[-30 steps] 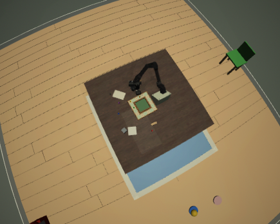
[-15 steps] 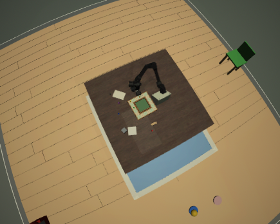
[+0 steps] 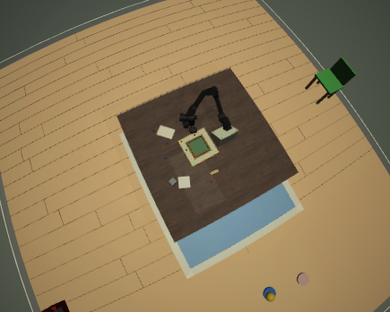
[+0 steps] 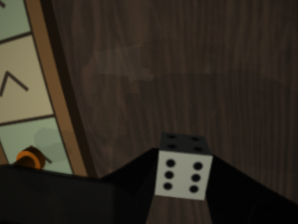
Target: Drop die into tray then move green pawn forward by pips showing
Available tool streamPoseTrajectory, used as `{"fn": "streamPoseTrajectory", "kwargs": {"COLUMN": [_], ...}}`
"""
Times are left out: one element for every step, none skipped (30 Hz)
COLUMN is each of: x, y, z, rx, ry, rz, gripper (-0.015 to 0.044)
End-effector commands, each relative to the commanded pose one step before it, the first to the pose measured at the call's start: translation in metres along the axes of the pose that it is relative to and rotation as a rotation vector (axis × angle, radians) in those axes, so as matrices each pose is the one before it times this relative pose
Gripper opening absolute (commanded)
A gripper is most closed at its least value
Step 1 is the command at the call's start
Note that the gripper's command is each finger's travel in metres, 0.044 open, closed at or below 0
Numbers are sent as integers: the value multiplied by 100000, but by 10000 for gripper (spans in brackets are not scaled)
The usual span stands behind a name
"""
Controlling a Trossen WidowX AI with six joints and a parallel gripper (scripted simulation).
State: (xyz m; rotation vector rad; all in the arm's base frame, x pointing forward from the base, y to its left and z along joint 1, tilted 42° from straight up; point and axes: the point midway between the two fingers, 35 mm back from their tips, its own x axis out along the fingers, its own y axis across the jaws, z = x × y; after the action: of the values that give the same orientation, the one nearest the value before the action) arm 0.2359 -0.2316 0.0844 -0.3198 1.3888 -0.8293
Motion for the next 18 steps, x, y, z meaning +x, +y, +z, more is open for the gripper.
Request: {"fn": "streamPoseTrajectory", "kwargs": {"x": [-1218,-600,-604,-608,-611,-614,-617,-635,-637,-637,-638,-636,-622,-615,-608,-605,-598,-476], "y": [369,122,116,109,101,93,85,96,87,78,69,58,31,13,-5,-19,-36,-47], "z": [172,69,54,38,23,8,-7,-35,-51,-67,-83,-97,-97,-104,-110,-119,-124,-98], "rx": [-254,38,31,24,18,11,5,-147,-153,-159,-164,-160,-37,12,61,74,109,156], "ry": [430,58,56,53,49,45,39,12,11,10,8,5,5,-5,-19,-36,-57,-66], "rz": [541,207,181,156,131,107,82,214,190,166,142,109,-50,-128,-207,-246,-306,-335], "gripper": [0,0,0,0,0,0,0,0,0,0,0,0,0,0,0,0,0,0]}}
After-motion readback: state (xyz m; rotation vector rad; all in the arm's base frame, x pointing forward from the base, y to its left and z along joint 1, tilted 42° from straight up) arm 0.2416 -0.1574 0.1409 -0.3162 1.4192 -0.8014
